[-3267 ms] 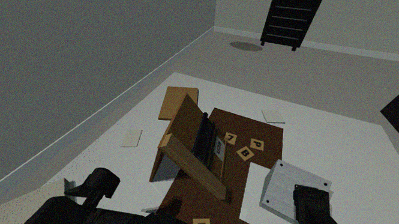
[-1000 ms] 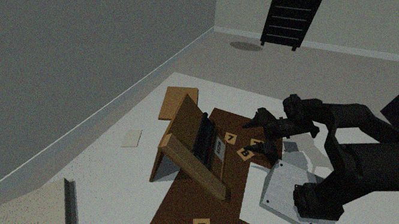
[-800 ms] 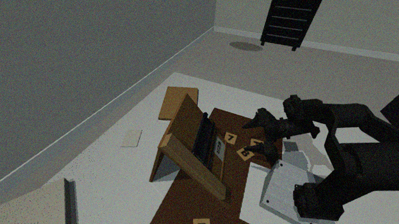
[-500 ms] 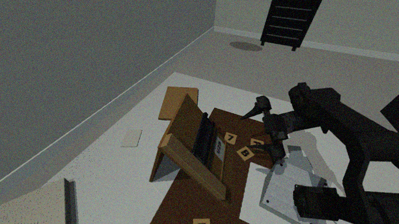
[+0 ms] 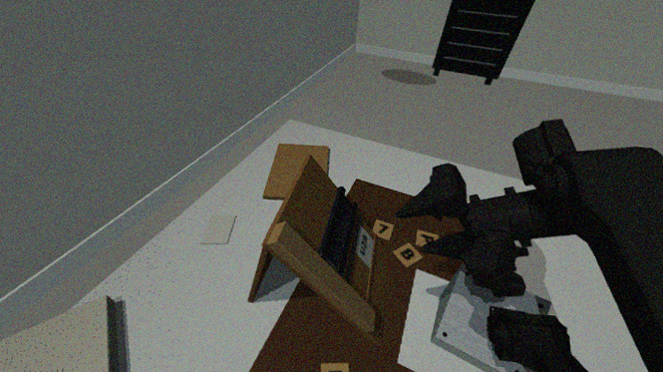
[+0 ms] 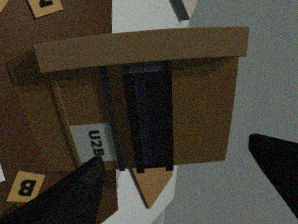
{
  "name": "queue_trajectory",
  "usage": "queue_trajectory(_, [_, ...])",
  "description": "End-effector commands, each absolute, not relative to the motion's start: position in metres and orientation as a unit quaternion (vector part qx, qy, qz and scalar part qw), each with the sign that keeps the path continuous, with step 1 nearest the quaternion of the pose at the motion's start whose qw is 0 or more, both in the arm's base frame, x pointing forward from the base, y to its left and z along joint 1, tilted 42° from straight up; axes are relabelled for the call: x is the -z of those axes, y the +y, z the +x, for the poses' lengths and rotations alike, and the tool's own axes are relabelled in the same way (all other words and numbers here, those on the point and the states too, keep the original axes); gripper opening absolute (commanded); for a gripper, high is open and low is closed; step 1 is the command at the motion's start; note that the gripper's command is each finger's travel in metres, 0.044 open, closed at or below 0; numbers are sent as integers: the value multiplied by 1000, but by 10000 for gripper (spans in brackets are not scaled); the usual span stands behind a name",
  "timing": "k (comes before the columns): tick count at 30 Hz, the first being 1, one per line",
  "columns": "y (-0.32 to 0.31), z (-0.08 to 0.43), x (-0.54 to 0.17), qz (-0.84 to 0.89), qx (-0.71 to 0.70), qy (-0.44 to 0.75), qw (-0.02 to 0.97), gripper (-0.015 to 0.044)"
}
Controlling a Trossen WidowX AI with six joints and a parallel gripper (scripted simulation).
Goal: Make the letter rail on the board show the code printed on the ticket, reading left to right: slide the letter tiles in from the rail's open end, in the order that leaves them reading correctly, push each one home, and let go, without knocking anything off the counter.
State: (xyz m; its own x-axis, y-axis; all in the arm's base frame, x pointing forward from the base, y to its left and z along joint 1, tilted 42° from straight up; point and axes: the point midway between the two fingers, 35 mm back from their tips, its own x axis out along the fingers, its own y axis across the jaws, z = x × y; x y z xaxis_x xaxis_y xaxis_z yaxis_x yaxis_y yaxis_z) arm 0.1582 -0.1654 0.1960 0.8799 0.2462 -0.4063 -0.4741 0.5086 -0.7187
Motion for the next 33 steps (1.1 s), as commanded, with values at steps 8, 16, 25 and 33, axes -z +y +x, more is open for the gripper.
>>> queue_trajectory(8, [-160,156,-204,-484,-218,126,838,440])
queue_trajectory(16, [-166,154,-201,-484,-218,126,838,440])
queue_trajectory(25, [-187,146,-189,-484,-218,126,838,440])
queue_trajectory(33, [-175,157,-186,-486,-249,122,829,361])
